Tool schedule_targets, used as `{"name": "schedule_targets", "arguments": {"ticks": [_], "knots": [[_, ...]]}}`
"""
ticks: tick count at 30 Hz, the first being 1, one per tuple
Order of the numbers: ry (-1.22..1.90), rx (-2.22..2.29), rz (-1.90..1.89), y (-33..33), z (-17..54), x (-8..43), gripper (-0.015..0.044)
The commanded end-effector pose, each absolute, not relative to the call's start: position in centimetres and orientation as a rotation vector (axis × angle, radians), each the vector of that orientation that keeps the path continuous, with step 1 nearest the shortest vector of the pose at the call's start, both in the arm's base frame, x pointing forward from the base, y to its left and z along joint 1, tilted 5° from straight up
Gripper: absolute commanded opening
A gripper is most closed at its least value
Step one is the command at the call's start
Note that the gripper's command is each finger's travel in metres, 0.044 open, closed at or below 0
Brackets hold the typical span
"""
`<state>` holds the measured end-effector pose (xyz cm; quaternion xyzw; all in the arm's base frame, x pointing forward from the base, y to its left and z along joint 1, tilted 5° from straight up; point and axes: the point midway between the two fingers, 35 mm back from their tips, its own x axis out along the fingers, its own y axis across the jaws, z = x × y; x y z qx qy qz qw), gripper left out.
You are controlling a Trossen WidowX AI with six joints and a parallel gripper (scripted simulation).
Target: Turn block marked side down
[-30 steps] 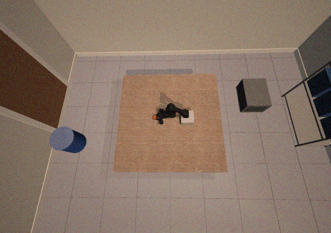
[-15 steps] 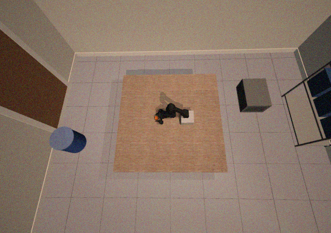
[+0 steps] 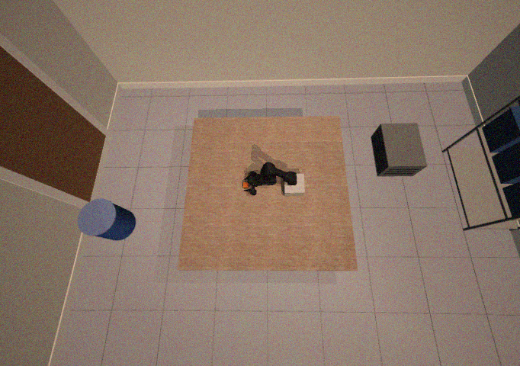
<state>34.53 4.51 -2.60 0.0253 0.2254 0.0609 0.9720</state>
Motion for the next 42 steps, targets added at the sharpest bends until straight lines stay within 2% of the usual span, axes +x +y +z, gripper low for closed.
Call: {"name": "schedule_targets", "arguments": {"ticks": [1,16,24,30,42], "knots": [[0.455,0.055,0.119,4.5,-2.6,34.5,0.0440],[0.460,0.054,0.119,4.5,-2.6,34.6,0.0440],[0.691,0.032,0.123,4.4,-1.6,36.1,0.0440],[0.882,0.023,0.130,4.0,1.8,34.6,0.0440],[0.995,0.021,0.134,3.7,4.4,32.4,0.0440]]}}
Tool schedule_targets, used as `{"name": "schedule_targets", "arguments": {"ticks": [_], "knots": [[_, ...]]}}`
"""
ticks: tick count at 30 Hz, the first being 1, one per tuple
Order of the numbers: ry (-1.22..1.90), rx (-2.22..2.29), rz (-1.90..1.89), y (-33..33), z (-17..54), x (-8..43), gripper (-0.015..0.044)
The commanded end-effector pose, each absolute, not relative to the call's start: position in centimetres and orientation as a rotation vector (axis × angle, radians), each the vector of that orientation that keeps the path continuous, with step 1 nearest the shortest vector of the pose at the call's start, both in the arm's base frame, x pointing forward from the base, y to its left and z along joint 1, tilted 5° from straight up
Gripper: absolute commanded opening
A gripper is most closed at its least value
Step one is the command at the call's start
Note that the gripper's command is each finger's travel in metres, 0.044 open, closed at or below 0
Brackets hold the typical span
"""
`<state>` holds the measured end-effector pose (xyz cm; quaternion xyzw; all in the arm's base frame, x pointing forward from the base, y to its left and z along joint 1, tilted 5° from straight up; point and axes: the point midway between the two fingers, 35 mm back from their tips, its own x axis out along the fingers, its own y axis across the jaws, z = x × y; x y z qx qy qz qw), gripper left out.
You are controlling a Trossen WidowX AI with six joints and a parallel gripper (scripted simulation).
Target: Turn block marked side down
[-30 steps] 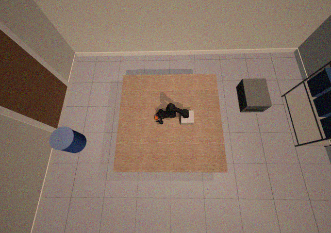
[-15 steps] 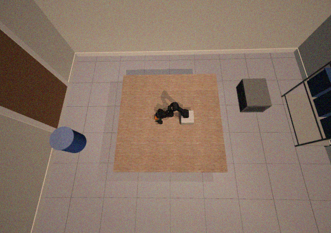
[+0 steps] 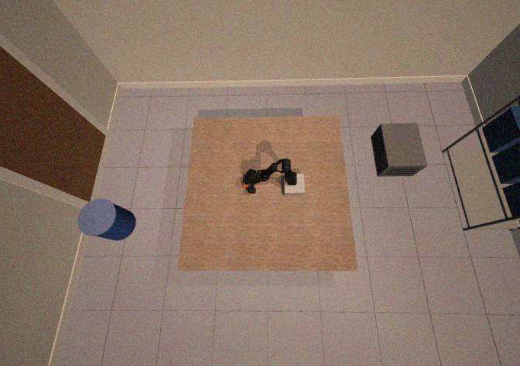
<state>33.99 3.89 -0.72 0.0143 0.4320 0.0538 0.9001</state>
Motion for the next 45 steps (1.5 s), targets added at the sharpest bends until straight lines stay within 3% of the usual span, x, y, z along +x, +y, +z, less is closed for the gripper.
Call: {"name": "schedule_targets", "arguments": {"ticks": [1,13,29,45], "knots": [[0.995,0.021,0.134,3.7,4.4,32.4,0.0440],[1.016,0.020,0.134,3.7,4.5,32.7,0.0440],[1.510,-0.016,0.142,4.0,6.6,36.3,0.0440],[1.515,-0.016,0.143,4.4,2.4,36.5,0.0440]]}}
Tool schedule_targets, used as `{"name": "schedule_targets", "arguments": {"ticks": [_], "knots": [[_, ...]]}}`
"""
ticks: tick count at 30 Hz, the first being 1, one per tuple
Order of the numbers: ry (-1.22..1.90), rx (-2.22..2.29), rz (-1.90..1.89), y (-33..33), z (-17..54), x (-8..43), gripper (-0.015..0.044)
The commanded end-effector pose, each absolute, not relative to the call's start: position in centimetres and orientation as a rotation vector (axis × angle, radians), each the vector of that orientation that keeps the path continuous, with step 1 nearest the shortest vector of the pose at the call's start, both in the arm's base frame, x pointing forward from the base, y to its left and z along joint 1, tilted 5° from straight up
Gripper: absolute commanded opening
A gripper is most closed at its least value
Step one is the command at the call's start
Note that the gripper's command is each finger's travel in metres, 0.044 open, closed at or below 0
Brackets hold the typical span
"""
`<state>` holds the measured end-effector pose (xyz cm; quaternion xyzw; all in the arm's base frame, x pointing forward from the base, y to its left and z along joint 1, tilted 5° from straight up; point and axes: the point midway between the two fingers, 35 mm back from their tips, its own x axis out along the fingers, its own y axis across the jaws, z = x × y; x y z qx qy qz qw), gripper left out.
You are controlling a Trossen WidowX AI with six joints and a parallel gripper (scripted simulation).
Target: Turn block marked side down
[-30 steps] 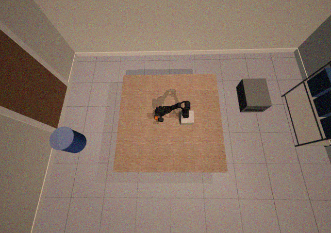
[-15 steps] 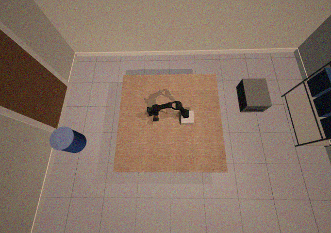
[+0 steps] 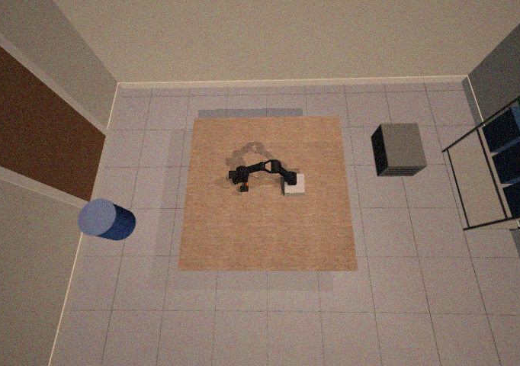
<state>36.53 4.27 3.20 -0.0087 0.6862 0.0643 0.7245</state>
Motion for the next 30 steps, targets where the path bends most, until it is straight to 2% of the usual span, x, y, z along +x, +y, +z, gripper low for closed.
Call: {"name": "schedule_targets", "arguments": {"ticks": [1,28,30], "knots": [[1.515,-0.016,0.143,4.4,1.8,36.5,0.0440],[1.516,-0.016,0.143,4.7,-1.6,36.7,0.0440],[1.516,-0.016,0.143,4.7,-1.6,36.7,0.0387]]}}
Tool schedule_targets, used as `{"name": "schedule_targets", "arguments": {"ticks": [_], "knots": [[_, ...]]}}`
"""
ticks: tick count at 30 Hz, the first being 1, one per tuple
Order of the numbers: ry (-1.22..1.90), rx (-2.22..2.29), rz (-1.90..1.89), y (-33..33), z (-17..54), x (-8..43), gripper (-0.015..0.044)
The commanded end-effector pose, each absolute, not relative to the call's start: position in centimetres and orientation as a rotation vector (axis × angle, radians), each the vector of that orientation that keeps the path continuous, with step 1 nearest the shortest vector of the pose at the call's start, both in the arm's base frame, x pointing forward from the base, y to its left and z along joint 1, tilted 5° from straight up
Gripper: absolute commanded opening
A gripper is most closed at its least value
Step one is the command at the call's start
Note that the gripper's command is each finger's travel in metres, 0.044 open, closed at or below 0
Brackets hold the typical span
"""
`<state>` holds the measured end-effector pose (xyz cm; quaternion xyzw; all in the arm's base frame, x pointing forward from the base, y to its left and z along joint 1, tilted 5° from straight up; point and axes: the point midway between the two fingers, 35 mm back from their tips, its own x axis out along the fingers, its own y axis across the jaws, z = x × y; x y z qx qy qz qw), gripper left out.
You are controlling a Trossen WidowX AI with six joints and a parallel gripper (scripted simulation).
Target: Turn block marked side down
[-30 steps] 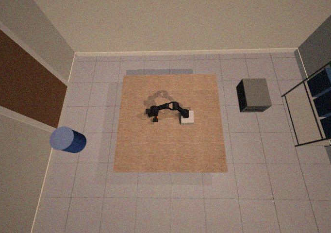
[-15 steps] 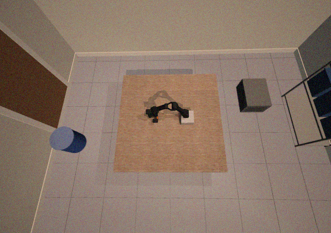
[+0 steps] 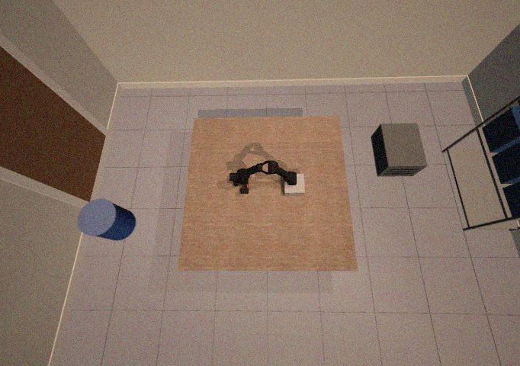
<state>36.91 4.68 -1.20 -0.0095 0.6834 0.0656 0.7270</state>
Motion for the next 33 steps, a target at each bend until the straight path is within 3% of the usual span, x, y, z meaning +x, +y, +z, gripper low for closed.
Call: {"name": "schedule_targets", "arguments": {"ticks": [1,8,25,28,33], "knots": [[1.516,-0.016,0.143,4.7,-1.6,36.7,0.0361],[1.516,-0.016,0.143,4.7,-1.6,36.7,0.0177],[1.516,-0.016,0.143,4.7,-1.6,36.7,0.0064],[1.515,-0.016,0.143,4.6,-0.5,36.7,0.0000],[1.515,-0.016,0.143,4.5,1.3,36.6,0.0000]]}}
